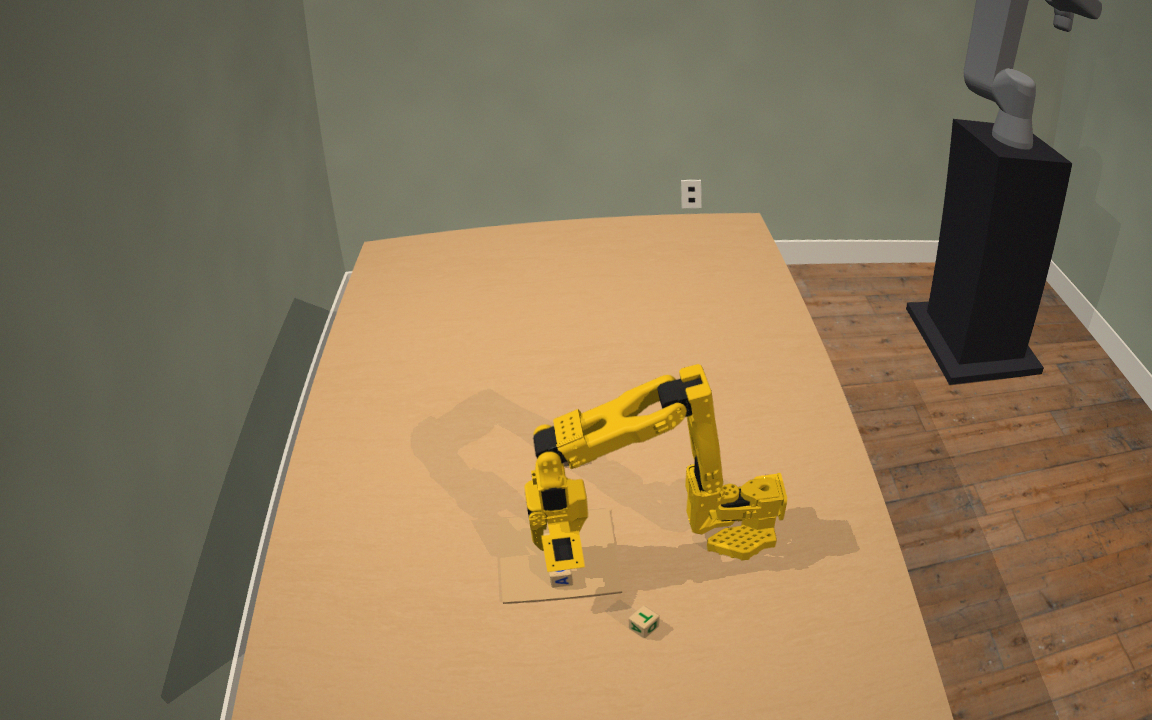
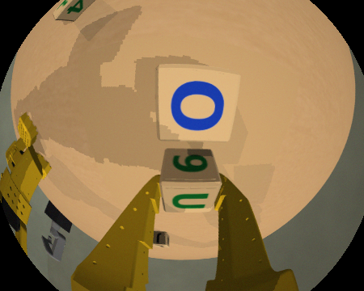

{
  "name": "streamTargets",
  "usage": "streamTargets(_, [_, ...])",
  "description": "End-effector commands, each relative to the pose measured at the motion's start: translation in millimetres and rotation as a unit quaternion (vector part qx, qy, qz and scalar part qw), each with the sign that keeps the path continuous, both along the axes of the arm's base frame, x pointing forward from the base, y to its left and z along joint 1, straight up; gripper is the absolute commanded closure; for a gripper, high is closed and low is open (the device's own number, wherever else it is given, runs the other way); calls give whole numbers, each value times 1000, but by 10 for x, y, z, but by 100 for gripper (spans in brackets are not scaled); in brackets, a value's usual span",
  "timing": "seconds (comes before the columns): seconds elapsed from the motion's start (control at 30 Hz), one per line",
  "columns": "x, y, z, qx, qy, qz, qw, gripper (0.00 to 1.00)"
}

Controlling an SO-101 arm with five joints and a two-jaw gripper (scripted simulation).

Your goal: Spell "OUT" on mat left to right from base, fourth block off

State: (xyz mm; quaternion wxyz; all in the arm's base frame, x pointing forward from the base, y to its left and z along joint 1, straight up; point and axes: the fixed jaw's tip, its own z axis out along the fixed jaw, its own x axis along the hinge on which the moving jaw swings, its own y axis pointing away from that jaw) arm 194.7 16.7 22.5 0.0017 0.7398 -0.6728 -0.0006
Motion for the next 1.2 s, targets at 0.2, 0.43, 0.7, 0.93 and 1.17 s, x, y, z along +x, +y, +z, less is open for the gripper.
streamTargets(0.2, [93,2,69,4,-36,-1,999,100])
streamTargets(0.43, [93,2,68,4,-36,-1,999,99])
streamTargets(0.7, [93,2,68,4,-36,-1,999,88])
streamTargets(0.93, [93,2,68,4,-36,-1,999,86])
streamTargets(1.17, [93,2,68,4,-36,-1,999,83])
